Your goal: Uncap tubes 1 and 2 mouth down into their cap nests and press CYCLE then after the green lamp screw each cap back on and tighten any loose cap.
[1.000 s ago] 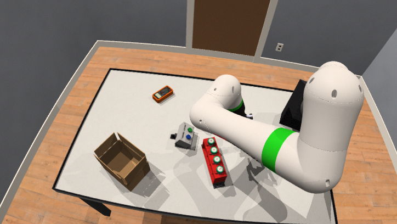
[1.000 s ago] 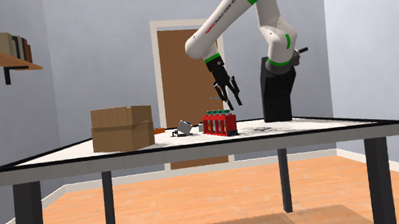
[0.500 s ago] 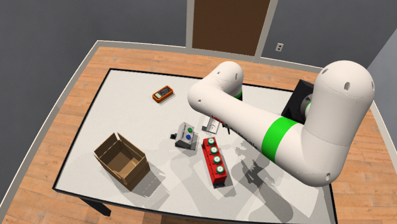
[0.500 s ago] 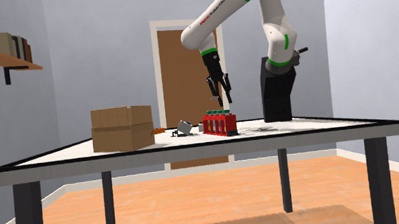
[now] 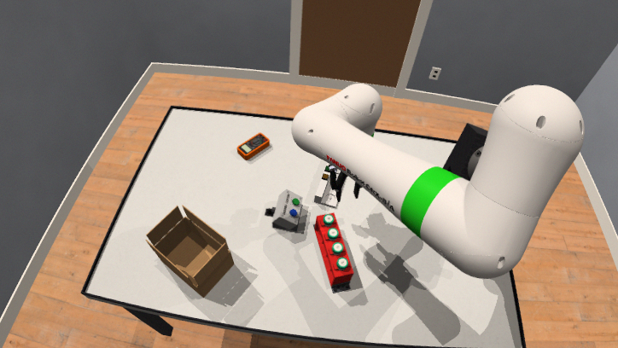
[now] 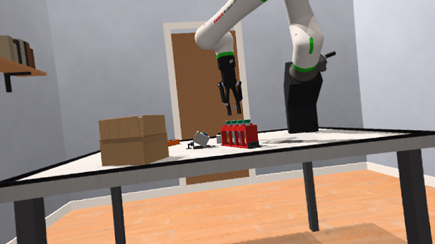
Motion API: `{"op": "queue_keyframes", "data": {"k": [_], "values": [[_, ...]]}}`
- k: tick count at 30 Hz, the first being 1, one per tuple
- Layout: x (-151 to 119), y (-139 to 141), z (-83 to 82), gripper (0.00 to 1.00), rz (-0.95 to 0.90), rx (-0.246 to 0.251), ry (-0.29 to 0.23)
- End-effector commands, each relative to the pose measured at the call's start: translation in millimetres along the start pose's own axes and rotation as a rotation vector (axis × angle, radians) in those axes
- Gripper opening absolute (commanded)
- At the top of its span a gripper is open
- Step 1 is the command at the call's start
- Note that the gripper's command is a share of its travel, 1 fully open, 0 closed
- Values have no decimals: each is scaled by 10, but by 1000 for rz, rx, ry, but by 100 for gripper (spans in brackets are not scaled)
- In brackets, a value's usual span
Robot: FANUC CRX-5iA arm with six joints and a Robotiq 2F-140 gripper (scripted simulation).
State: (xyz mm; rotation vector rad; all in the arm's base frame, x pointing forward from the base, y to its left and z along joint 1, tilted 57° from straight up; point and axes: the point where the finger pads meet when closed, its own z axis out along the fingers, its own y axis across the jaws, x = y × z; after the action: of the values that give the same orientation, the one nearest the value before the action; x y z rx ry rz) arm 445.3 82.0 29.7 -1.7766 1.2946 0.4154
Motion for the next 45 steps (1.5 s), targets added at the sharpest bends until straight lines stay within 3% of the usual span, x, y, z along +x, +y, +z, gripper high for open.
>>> {"op": "queue_keyframes", "data": {"k": [1,3,16,19,23,27,45], "values": [[106,-138,-2,41,-22,41,7],[157,-202,-56,41,-36,66,13],[158,-202,-55,41,-36,66,13],[-88,-248,-56,41,214,67,5],[-168,-264,-56,41,275,68,2],[-470,-321,-56,41,487,68,-5],[-1650,-545,-57,41,487,68,-5]]}}
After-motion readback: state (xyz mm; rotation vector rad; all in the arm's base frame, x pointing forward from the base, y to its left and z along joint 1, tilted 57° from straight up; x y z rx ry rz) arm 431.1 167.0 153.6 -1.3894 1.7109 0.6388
